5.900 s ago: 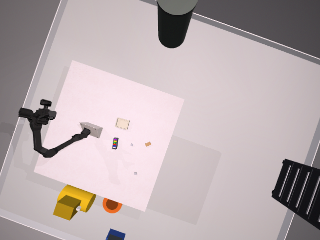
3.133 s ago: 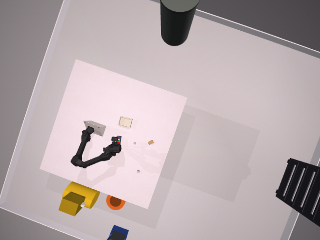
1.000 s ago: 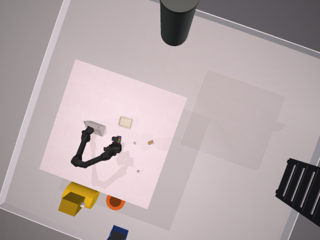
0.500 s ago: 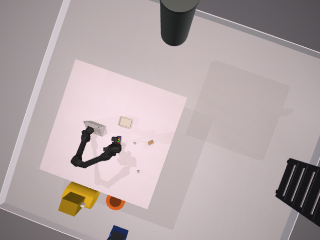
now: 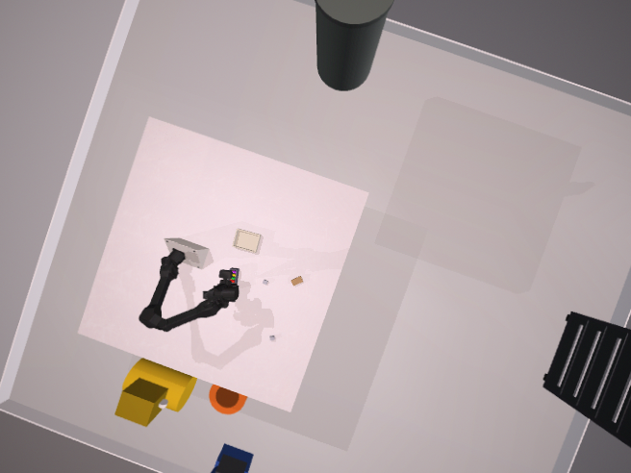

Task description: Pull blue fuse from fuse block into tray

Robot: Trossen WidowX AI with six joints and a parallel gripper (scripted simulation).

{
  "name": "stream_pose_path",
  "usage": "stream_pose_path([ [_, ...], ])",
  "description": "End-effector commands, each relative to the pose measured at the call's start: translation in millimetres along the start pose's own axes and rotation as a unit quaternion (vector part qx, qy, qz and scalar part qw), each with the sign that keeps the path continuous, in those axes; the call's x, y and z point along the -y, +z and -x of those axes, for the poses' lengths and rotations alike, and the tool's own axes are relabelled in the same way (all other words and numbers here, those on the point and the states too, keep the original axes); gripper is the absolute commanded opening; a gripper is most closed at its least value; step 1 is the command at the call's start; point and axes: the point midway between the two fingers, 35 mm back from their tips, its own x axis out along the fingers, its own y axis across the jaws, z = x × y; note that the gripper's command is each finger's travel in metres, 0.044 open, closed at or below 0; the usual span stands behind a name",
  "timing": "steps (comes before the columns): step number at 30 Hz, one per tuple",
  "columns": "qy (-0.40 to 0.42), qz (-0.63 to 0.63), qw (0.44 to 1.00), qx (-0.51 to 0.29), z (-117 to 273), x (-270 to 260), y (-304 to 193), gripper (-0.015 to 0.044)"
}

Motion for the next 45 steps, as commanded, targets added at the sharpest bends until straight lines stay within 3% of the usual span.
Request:
stream_pose_path([
  [1,0.002,-0.003,1.0,-0.001,2,0,0,0.0],
  [45,0.002,-0.001,1.0,-0.001,38,-1,0,0.0],
])
